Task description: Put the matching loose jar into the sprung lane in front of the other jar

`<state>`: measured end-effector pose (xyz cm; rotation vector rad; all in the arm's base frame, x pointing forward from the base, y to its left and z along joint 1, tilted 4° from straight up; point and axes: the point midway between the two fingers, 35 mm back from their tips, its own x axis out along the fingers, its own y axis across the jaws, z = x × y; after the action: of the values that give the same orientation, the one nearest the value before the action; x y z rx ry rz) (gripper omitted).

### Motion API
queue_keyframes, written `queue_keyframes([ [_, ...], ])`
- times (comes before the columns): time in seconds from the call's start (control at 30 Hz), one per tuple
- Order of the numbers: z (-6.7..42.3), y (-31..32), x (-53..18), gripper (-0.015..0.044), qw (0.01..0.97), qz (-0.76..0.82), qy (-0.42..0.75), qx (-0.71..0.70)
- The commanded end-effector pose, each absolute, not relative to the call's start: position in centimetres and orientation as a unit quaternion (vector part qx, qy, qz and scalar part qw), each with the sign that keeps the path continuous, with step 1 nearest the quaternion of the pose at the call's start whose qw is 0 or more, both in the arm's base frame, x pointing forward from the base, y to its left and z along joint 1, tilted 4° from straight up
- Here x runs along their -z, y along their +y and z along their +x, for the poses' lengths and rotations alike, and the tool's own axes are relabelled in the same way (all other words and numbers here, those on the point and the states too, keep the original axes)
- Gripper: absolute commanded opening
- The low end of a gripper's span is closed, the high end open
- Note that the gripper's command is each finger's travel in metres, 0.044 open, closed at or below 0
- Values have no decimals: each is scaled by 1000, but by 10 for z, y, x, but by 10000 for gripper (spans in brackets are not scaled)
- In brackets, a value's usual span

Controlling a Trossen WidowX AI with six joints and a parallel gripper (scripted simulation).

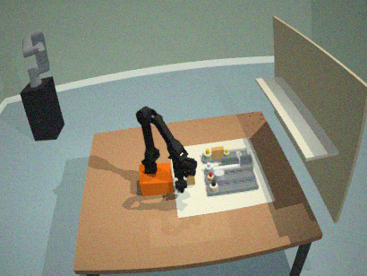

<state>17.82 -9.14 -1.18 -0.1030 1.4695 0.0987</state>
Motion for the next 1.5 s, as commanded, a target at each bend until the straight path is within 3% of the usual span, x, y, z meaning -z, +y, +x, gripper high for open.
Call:
queue_keyframes([
  [0.0,176,-89,20,440,737,-42,673,-47],
  [0.03,176,-89,20,440,737,-42,673,-47],
  [0.33,176,-89,20,204,737,-42,673,-47],
  [0.57,176,-89,20,157,737,-42,673,-47],
  [0.77,177,-94,-1,0,737,-42,673,-47],
  [1.17,162,-100,-79,0,736,-42,674,-47],
  [1.47,172,-94,-83,0,737,-42,673,-44],
])
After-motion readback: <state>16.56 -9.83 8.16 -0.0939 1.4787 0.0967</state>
